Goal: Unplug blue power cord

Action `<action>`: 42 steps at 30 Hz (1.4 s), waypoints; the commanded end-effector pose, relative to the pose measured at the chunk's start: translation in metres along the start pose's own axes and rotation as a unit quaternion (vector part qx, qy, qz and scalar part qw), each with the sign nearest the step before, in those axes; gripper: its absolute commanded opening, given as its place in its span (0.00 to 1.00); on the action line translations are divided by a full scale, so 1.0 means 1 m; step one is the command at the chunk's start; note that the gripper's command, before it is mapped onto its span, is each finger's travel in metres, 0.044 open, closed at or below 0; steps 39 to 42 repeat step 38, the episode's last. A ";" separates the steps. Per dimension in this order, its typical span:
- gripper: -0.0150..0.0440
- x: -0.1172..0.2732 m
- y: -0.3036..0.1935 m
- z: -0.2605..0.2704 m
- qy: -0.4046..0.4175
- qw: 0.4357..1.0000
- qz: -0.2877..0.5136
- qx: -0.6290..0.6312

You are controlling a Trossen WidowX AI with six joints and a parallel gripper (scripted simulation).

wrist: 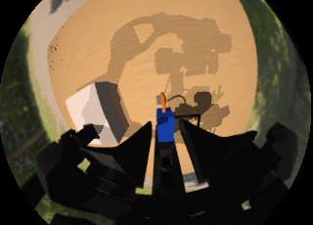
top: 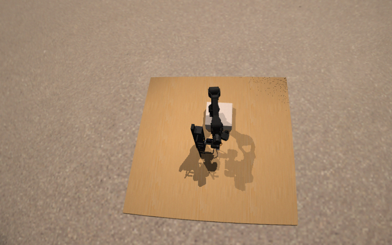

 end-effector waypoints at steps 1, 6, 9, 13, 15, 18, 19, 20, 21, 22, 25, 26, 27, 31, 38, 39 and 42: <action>0.74 0.000 -0.001 0.001 -0.001 1.000 -0.002 0.002; 0.97 0.003 0.012 -0.001 -0.001 1.000 -0.003 0.002; 1.00 0.008 0.038 -0.002 -0.001 1.000 -0.004 0.002; 1.00 0.013 0.059 -0.002 -0.001 1.000 -0.005 0.002; 1.00 0.013 0.059 -0.002 -0.001 1.000 -0.005 0.002; 1.00 0.013 0.059 -0.002 -0.001 1.000 -0.005 0.002; 1.00 0.013 0.059 -0.002 -0.001 1.000 -0.005 0.002; 1.00 0.013 0.059 -0.002 -0.001 1.000 -0.005 0.002; 1.00 0.013 0.059 -0.002 -0.001 1.000 -0.005 0.002; 1.00 0.013 0.059 -0.002 -0.001 1.000 -0.005 0.002; 1.00 0.013 0.059 -0.002 -0.001 1.000 -0.005 0.002; 1.00 0.013 0.059 -0.002 -0.001 1.000 -0.005 0.002; 1.00 0.013 0.059 -0.002 -0.001 1.000 -0.005 0.002; 1.00 0.013 0.059 -0.002 -0.001 1.000 -0.005 0.002; 1.00 0.013 0.059 -0.002 -0.001 1.000 -0.005 0.002; 1.00 0.013 0.059 -0.002 -0.001 1.000 -0.005 0.002; 1.00 0.013 0.059 -0.002 -0.001 1.000 -0.005 0.002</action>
Point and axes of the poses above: the point midway between the two fingers, 35 mm back from their tips, its own x axis back along the fingers, its own z axis across the jaws, y = z × x, the point moved 6 cm from there along x, back along the fingers, and after that the axes turned 3 degrees about x, right-handed, at the moved point
